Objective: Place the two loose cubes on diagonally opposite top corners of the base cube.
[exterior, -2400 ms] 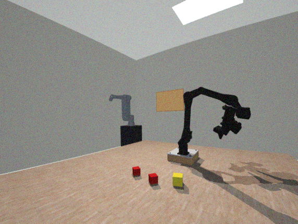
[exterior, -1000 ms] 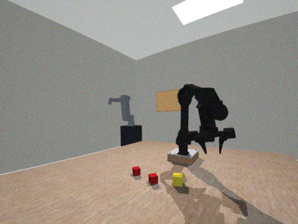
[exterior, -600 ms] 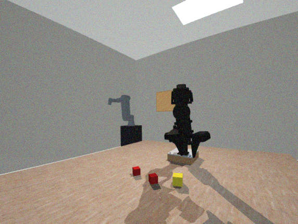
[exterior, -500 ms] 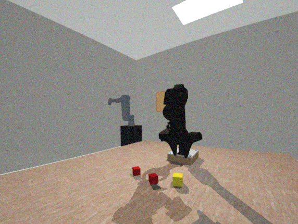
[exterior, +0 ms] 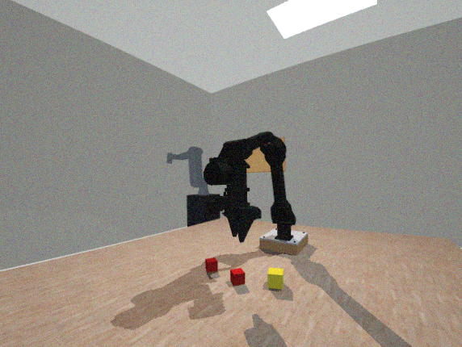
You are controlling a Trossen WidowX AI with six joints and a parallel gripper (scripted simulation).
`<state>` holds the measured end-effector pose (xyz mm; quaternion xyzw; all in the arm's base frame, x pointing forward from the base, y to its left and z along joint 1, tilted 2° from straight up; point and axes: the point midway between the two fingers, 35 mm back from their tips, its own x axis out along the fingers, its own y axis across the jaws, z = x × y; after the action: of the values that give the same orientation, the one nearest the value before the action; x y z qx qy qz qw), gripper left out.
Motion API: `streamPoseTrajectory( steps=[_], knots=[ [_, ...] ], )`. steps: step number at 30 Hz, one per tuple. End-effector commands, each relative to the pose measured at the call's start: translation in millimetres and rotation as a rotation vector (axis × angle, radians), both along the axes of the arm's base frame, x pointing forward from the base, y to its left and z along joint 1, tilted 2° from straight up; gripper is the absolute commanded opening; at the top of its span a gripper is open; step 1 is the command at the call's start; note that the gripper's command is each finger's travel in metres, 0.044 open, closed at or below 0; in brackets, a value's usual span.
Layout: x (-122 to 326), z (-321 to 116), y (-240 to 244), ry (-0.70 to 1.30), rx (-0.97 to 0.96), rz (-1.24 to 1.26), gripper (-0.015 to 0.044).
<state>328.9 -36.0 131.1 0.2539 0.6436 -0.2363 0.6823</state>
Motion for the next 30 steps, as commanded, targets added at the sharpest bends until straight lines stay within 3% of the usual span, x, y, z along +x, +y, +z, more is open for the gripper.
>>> streamPoseTrajectory(
  steps=[1, 7, 30],
  knots=[
    [3, -13, -2, 0.002, -0.007, 0.005, 0.0265],
    [5, -61, -2, 0.002, -0.007, 0.005, 0.0265],
    [7, -93, -2, 0.002, -0.007, 0.005, 0.0265]
  ],
)
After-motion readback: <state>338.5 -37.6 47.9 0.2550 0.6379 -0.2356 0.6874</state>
